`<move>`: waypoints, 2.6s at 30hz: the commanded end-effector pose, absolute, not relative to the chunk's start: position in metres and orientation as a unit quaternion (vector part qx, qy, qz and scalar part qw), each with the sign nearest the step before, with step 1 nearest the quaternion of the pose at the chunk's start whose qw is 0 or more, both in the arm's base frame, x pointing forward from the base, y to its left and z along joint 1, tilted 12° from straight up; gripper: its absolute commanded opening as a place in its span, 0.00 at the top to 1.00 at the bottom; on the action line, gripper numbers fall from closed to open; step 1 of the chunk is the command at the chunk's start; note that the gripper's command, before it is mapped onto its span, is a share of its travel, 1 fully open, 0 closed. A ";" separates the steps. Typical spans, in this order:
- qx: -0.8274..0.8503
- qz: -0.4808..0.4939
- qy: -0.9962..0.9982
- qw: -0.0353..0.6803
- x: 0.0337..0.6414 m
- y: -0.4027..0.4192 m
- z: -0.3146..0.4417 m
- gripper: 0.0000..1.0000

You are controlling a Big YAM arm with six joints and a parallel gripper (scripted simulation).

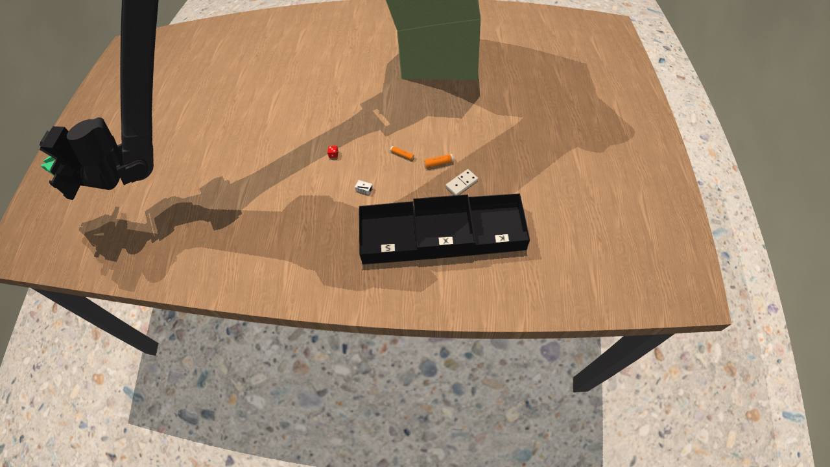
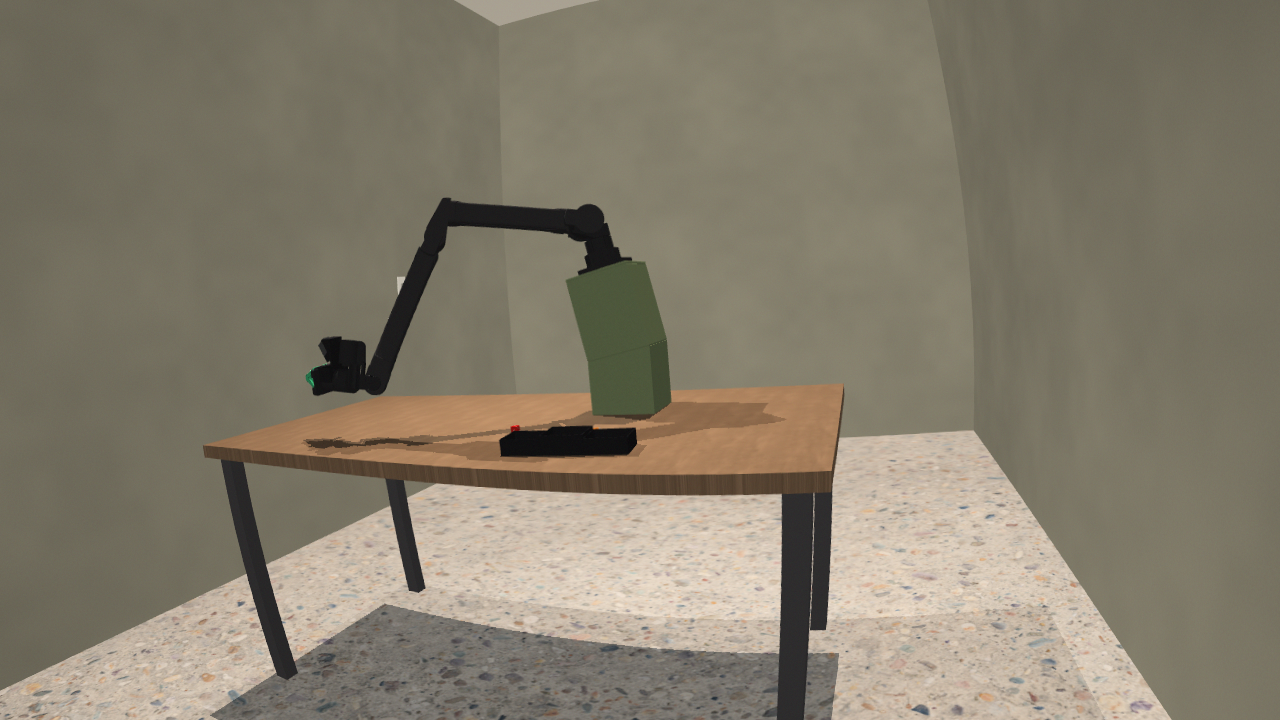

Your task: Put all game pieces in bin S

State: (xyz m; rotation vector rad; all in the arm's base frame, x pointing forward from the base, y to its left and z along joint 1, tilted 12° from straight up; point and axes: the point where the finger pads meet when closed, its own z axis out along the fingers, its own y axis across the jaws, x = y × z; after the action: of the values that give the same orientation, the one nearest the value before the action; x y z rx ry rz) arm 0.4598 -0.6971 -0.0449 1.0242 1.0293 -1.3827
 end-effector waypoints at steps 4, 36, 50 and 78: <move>0.430 -0.581 0.433 0.538 0.460 -0.697 -0.045 0.91; 0.418 -0.573 0.444 0.548 0.474 -0.672 0.061 0.91; 0.389 -0.521 0.526 0.548 0.529 -0.632 0.065 0.91; 0.303 -0.408 0.709 0.490 0.621 -0.476 0.014 0.91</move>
State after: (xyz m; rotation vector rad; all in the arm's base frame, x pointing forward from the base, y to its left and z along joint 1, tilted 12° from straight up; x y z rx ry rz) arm 0.5987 -0.5010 -0.0228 0.7445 1.7688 -1.0277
